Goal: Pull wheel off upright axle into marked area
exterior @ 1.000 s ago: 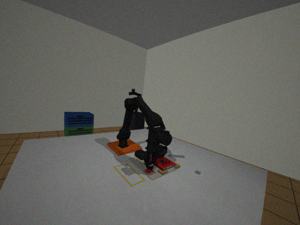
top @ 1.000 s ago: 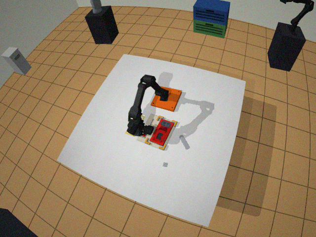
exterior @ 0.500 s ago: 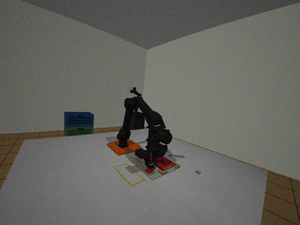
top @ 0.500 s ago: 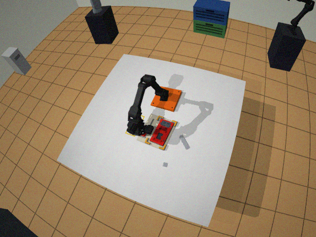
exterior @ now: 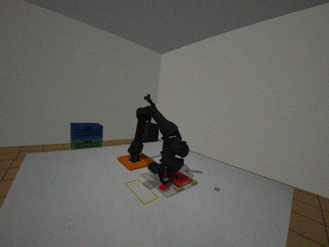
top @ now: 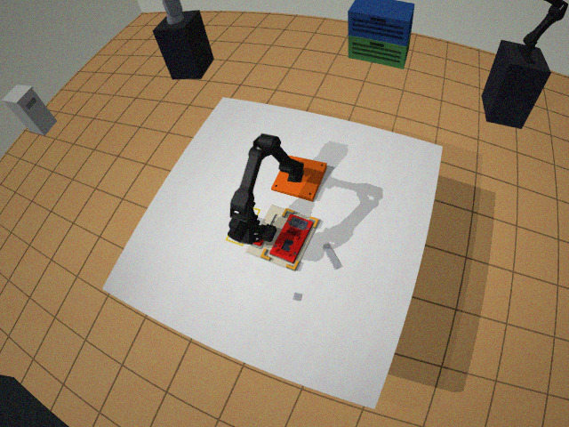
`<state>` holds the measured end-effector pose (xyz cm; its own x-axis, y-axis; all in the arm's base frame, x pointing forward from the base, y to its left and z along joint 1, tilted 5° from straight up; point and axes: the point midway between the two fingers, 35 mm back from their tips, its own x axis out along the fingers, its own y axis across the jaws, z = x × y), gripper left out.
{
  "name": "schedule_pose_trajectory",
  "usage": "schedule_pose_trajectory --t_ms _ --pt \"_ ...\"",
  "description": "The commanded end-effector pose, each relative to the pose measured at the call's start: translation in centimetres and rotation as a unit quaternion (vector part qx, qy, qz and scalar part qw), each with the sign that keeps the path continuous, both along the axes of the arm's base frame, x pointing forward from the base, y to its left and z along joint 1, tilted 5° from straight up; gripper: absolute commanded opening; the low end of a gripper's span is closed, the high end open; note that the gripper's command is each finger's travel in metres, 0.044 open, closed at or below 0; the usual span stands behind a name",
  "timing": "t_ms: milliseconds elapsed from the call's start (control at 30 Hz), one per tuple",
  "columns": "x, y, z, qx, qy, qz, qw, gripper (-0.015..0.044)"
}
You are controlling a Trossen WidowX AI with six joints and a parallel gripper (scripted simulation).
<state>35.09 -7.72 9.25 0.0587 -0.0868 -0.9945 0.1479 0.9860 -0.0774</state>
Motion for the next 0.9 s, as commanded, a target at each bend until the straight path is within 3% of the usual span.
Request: schedule_pose_trajectory --t_ms 0,867 --pt "0.05 0.01 0.42 0.0 -0.003 -0.001 1.0 0.0" --pt "-0.01 0.09 1.27 0.0 -0.002 0.0 1.0 0.0"
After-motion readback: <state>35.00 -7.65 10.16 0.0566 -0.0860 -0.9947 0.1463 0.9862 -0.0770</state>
